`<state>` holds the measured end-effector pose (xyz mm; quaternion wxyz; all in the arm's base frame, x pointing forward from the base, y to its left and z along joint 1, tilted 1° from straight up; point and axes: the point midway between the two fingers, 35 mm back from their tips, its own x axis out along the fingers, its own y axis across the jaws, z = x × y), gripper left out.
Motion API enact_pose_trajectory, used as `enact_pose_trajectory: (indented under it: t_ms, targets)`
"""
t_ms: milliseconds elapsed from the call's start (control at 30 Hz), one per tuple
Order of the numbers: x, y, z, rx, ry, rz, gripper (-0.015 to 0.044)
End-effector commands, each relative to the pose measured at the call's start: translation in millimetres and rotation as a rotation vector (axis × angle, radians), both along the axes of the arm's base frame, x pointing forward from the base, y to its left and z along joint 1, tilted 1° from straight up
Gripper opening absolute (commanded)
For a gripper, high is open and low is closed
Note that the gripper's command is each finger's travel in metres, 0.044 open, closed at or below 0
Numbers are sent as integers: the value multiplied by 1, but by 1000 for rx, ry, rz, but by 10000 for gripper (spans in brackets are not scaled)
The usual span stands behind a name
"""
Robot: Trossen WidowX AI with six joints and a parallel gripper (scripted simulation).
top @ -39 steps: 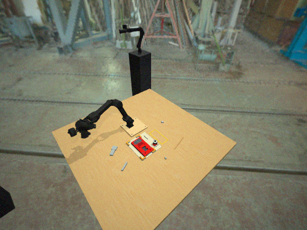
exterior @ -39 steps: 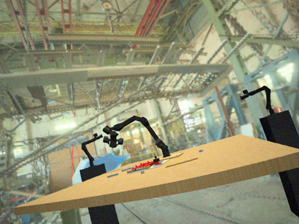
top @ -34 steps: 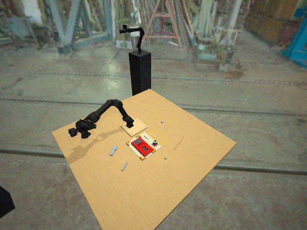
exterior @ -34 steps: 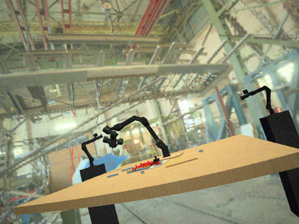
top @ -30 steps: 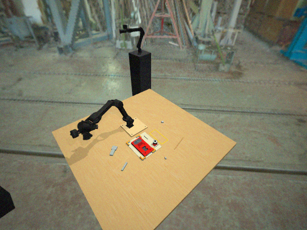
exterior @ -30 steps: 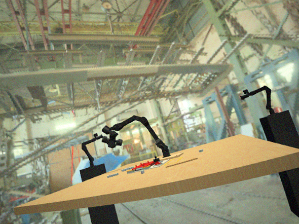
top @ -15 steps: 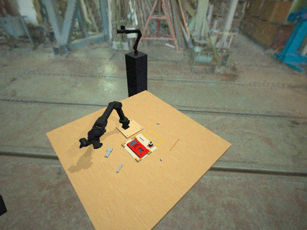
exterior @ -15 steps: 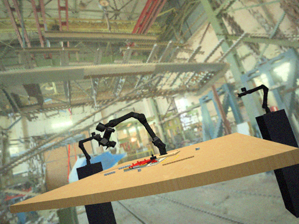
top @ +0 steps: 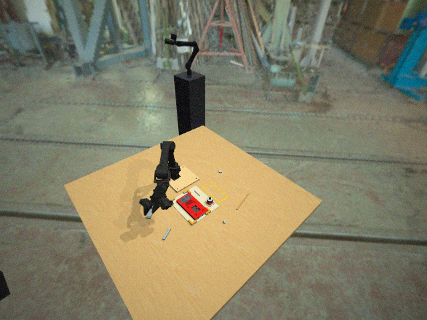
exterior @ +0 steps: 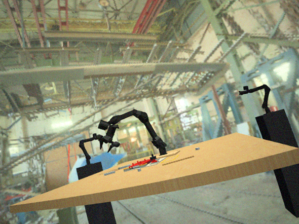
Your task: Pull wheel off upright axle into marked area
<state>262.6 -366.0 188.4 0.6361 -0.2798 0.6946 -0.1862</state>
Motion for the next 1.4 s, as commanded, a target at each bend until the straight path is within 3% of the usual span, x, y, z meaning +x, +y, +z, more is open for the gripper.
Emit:
enact_pose_trajectory:
  t_ms: [0, 467, 967, 1367]
  targets:
    - [36, 43, -11, 91, -86, 11, 300]
    - [103, 192, -38, 400, -214, -38, 300]
    - [100, 357, -52, 677, -138, -218, 300]
    - [97, 368, -52, 686, -130, -228, 300]
